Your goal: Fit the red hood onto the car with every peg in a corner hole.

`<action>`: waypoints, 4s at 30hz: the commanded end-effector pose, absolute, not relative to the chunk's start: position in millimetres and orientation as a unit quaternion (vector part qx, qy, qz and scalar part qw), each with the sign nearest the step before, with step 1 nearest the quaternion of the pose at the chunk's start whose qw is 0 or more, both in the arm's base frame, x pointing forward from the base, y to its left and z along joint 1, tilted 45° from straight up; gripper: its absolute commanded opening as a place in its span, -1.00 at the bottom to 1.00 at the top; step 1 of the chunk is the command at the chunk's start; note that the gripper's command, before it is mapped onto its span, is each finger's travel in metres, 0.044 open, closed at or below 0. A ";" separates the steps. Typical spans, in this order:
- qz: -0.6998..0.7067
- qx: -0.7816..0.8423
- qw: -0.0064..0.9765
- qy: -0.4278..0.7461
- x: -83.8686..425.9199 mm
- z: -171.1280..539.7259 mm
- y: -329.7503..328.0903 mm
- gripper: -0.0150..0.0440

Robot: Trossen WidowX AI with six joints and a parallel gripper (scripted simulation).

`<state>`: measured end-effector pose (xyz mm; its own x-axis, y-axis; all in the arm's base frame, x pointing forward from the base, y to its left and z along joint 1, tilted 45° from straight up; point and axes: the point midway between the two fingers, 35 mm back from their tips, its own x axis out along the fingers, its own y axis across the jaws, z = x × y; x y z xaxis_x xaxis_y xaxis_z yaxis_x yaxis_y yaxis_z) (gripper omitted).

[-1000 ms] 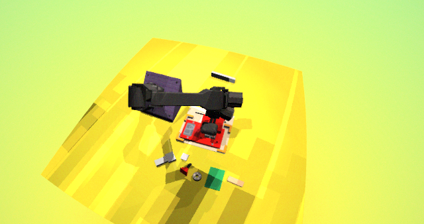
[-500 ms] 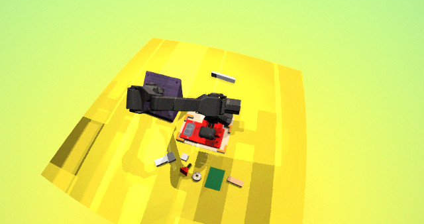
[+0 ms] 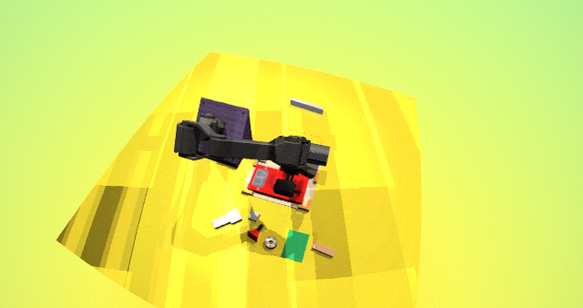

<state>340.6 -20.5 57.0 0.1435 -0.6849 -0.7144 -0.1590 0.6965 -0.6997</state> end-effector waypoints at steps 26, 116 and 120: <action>-0.194 -0.341 0.676 0.624 341.0 55.5 -22.5 -0.49; -0.197 -0.339 0.675 0.625 333.4 94.1 15.9 1.00; -0.197 -0.339 0.675 0.625 333.4 94.1 15.9 1.00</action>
<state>333.7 14.8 93.4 0.1422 -0.6922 -0.7075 -0.1626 0.6888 -0.7065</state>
